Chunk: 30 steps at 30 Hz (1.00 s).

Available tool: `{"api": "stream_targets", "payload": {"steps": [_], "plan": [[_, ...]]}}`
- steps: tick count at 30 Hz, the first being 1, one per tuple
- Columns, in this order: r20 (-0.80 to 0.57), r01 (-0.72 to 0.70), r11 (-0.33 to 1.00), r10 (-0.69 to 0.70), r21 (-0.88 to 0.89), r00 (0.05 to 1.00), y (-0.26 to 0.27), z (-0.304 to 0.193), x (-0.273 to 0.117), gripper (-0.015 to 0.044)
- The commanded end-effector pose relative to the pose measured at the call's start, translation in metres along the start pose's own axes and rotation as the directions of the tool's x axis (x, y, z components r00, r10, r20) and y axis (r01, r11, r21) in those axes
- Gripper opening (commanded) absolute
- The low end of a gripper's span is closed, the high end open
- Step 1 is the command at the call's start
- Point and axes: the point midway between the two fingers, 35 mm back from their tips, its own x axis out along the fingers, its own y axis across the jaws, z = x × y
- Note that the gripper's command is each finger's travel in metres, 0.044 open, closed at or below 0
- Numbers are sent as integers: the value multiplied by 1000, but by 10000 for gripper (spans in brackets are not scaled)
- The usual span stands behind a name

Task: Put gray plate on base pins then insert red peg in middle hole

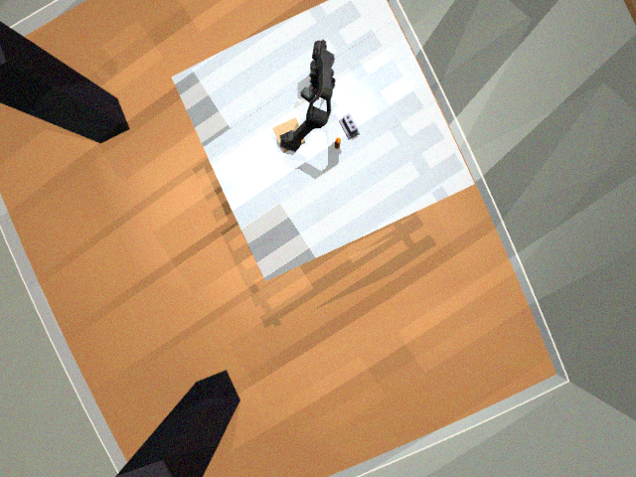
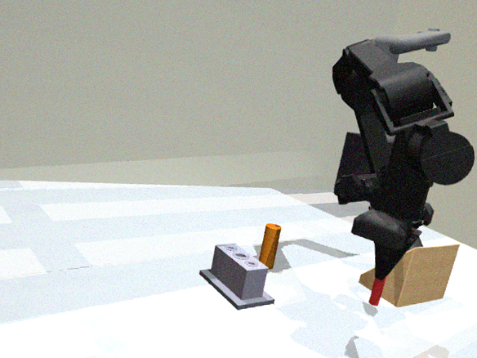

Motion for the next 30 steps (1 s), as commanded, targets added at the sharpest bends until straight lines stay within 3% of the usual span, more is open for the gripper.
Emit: {"api": "stream_targets", "payload": {"steps": [1, 30], "plan": [[-3, -2, 1000, 2, 5, 1000, 1, -1, -14, 0], [-18, -15, 1000, 15, 15, 1000, 22, 69, -14, 0]]}}
